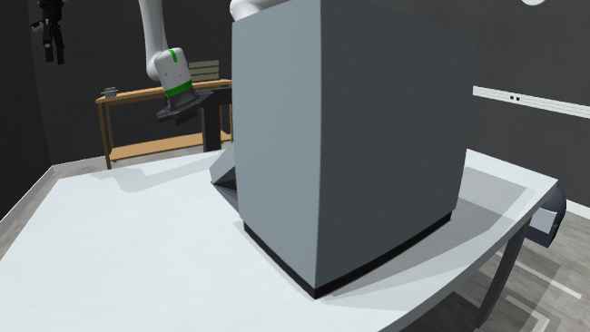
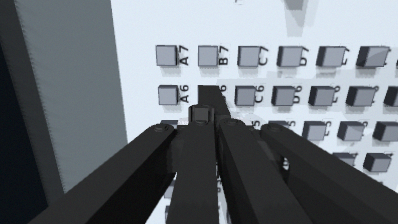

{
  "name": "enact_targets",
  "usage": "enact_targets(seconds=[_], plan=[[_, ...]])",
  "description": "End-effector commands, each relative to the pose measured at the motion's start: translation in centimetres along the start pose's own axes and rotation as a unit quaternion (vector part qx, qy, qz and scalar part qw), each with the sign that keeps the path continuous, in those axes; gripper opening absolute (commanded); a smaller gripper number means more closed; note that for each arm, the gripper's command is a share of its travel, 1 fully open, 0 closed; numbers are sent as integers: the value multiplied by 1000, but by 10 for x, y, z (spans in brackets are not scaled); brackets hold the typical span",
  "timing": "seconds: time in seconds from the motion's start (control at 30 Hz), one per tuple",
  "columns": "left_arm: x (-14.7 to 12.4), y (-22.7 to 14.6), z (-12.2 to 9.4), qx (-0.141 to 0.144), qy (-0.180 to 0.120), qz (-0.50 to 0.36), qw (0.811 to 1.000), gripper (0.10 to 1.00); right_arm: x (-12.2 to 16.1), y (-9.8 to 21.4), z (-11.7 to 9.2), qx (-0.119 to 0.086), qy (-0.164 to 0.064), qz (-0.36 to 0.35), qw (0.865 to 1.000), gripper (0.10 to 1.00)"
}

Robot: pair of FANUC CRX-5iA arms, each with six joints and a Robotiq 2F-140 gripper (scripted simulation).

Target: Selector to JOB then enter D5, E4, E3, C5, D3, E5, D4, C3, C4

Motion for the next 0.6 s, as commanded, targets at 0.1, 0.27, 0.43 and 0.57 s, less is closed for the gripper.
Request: enact_targets(seconds=[0.1, 0.27, 0.43, 0.57], plan=[[0, -1, -10, 1, 1, -1, 1000, 99, 0, 0, -1, 0, 1, 0, 1000, 1000], [0, -1, -16, 1, 1, -1, 1000, 99, 0, 0, -1, 0, 1, 0, 1000, 1000], [0, -1, -17, 1, 1, -1, 1000, 99, 0, 0, -1, 0, 1, 0, 1000, 1000], [0, -1, -17, 1, 1, -1, 1000, 99, 0, 0, -1, 0, 1, 0, 1000, 1000]])
Point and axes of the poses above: on each arm, the point where the finger pads meet when closed, its own z axis out along the fingers, its own y axis across the jaws, x = y × z, the point moved 1 cm from there along -z, back along the fingers, and after that the axes turned 11 degrees about z, right-handed, at the moved point
